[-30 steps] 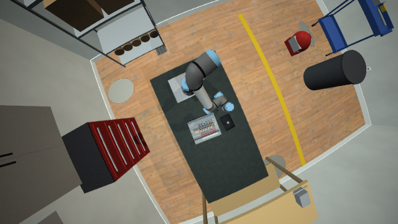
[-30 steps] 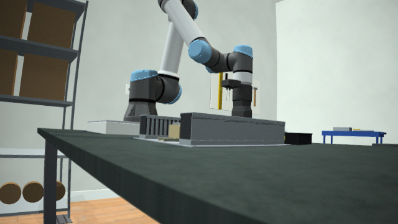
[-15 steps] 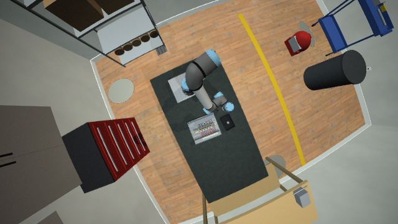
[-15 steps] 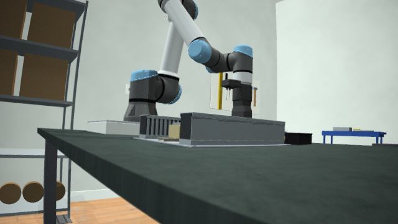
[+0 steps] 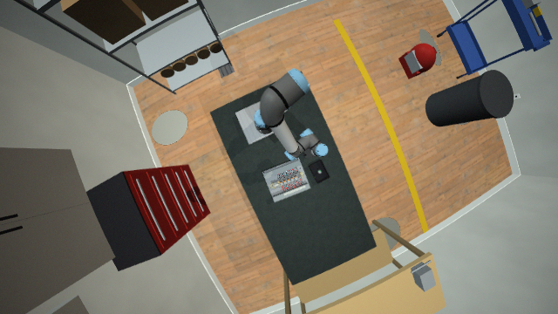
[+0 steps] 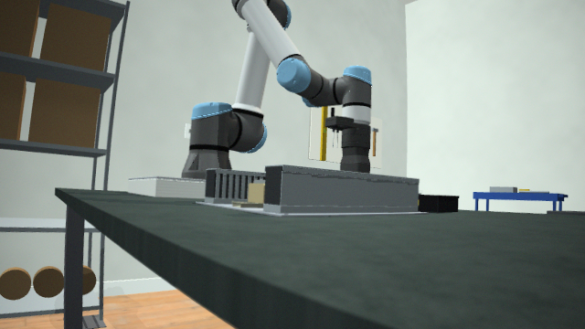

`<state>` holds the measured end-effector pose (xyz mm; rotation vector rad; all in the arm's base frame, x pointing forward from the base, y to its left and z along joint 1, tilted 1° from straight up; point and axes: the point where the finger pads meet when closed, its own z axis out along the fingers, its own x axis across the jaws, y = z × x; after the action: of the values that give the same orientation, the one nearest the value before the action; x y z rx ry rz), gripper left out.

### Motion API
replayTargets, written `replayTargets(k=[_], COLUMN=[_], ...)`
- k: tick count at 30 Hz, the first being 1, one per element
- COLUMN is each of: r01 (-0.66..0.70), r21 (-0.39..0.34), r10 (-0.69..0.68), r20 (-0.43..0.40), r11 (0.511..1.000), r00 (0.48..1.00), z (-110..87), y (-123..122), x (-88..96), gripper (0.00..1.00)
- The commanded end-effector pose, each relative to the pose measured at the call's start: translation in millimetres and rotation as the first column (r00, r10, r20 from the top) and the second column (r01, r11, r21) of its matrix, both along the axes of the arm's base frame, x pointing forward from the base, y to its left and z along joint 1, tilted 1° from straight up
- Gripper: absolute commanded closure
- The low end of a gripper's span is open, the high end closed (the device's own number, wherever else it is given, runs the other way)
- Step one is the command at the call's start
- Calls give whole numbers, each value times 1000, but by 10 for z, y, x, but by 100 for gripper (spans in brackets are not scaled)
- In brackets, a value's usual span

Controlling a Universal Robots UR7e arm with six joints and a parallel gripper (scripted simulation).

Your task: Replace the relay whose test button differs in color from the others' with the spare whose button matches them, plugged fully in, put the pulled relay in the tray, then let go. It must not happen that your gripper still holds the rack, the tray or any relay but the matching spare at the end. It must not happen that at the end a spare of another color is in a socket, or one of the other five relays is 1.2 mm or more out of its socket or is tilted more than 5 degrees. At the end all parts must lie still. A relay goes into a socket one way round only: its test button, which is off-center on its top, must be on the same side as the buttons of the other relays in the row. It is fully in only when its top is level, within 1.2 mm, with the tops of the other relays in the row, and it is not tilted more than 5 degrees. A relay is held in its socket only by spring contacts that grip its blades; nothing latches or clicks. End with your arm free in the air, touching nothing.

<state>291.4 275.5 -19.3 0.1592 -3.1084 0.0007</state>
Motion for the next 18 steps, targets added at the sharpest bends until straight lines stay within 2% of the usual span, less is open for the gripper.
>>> replayTargets(k=[1, 14, 18], r01=[-2, -2, -2], r21=[4, 4, 4], r10=[2, 2, 2], r20=[5, 6, 6], r11=[1000, 1000, 1000], r00=[1000, 1000, 1000], z=[161, 201, 344], y=[5, 5, 3], x=[14, 15, 10], gripper=[100, 100, 100])
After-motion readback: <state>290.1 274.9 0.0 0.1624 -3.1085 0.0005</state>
